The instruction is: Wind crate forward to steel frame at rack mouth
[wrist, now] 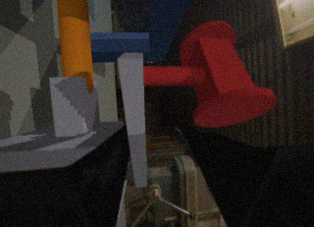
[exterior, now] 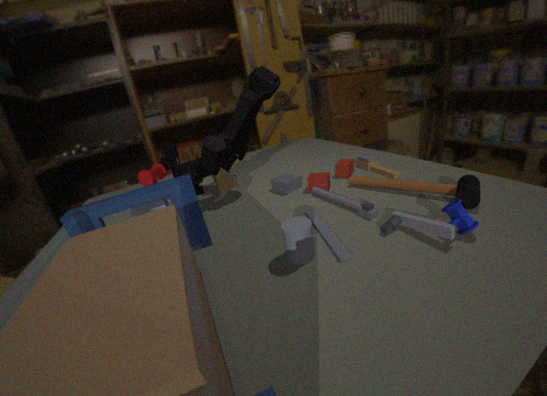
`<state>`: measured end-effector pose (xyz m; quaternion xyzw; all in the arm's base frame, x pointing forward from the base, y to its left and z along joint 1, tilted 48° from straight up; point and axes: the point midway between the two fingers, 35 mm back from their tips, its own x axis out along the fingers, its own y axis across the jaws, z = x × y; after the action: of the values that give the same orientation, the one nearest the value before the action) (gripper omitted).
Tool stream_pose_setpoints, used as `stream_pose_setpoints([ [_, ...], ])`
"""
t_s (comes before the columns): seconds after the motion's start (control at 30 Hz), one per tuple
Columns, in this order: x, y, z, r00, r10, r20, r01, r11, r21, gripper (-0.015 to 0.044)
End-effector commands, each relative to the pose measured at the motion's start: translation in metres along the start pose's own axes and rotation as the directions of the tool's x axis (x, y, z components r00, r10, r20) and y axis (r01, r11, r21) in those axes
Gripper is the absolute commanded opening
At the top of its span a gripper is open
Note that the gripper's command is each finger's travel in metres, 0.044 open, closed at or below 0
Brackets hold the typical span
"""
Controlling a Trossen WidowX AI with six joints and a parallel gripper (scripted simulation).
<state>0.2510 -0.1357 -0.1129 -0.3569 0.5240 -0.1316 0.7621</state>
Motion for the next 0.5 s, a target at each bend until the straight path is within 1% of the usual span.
stream_pose_setpoints([
  [0.0,-0.001,0.000,0.000,1.000,0.001,0.000,-0.001,1.000,0.000,0.0240],
  [0.13,-0.017,-0.001,0.006,1.000,0.007,-0.002,-0.007,1.000,0.002,0.0240],
  [0.47,-0.088,-0.001,0.008,1.000,0.013,-0.006,-0.013,1.000,0.002,0.0240],
])
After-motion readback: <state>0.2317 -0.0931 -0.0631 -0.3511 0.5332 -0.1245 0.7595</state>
